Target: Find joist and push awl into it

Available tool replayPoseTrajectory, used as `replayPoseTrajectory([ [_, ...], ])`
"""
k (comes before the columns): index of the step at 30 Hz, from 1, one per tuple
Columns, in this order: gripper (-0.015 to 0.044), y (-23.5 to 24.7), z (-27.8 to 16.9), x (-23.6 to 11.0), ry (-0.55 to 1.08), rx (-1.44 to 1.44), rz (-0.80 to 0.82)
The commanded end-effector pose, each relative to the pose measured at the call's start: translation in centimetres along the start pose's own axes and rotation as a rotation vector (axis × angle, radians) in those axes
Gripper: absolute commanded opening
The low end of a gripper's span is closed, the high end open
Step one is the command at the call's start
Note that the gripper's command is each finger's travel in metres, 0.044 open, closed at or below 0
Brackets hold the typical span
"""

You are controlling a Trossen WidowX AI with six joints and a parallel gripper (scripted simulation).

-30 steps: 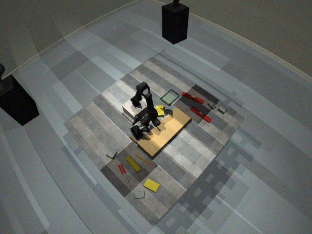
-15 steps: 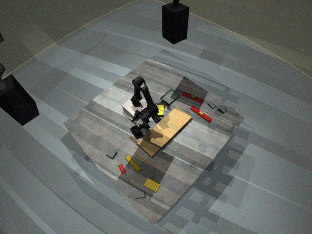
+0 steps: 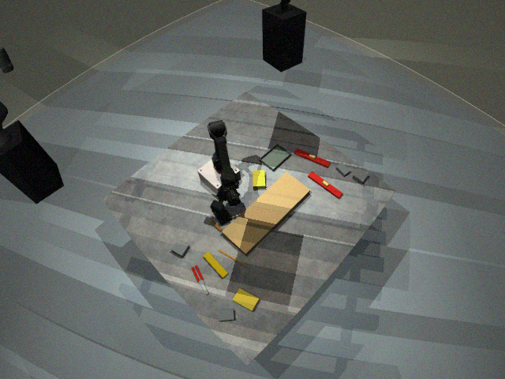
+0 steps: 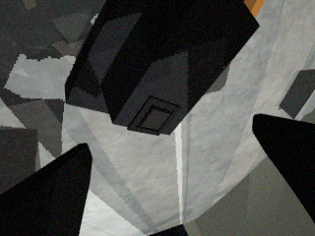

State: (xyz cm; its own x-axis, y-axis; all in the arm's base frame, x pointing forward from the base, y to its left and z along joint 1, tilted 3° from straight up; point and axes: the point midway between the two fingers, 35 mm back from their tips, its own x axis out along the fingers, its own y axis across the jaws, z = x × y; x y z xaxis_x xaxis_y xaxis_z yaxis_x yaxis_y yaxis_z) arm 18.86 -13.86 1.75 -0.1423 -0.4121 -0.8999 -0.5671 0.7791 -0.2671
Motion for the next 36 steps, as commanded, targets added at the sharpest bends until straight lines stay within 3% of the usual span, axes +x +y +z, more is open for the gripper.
replayPoseTrajectory([
  [1,0.044,-0.1,0.5,0.5,-0.203,0.279,0.126],
  [6,0.044,-2.2,1.0,-0.4,-0.53,0.678,0.286],
  [8,0.044,-2.5,0.9,-0.7,-0.574,0.727,0.304],
  [36,0.044,-1.8,2.2,2.1,-0.573,0.731,0.307],
])
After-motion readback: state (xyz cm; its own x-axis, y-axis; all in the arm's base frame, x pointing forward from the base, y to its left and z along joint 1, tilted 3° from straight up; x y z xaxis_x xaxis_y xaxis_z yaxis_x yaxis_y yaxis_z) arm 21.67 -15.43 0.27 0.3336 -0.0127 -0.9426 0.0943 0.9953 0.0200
